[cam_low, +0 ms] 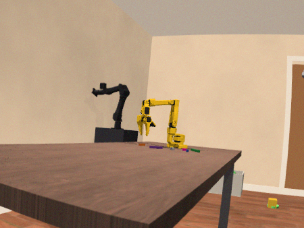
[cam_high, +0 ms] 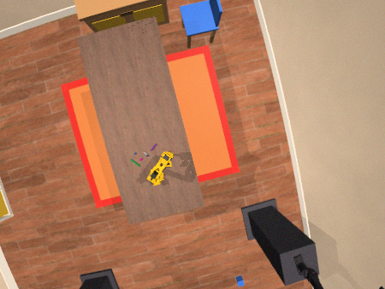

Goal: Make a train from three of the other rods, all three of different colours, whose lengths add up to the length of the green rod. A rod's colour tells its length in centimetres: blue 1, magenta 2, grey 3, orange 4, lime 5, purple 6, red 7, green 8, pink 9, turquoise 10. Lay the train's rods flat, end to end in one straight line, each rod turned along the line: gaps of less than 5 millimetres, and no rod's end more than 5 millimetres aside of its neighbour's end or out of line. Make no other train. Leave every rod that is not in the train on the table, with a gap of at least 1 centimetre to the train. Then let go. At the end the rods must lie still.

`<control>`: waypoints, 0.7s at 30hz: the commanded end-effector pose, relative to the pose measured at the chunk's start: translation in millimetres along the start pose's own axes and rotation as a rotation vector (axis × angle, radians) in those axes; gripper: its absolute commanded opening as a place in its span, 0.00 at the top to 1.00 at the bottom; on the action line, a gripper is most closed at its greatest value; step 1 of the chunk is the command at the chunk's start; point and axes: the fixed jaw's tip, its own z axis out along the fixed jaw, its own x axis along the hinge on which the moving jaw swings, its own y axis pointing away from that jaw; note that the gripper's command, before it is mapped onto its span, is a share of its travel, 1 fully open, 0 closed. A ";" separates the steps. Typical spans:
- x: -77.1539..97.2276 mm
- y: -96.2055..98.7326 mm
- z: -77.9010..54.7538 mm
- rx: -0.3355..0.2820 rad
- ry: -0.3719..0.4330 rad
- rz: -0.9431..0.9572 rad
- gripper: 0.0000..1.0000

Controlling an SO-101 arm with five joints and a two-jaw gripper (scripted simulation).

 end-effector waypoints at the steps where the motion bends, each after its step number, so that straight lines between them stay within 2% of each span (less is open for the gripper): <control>1: 6.1 5.3 -12.7 -0.041 0.062 0.000 0.81; 8: 7.0 5.9 -8.0 -0.041 0.062 0.000 0.81; 21: 9.4 7.6 11.4 -0.041 0.062 0.000 0.81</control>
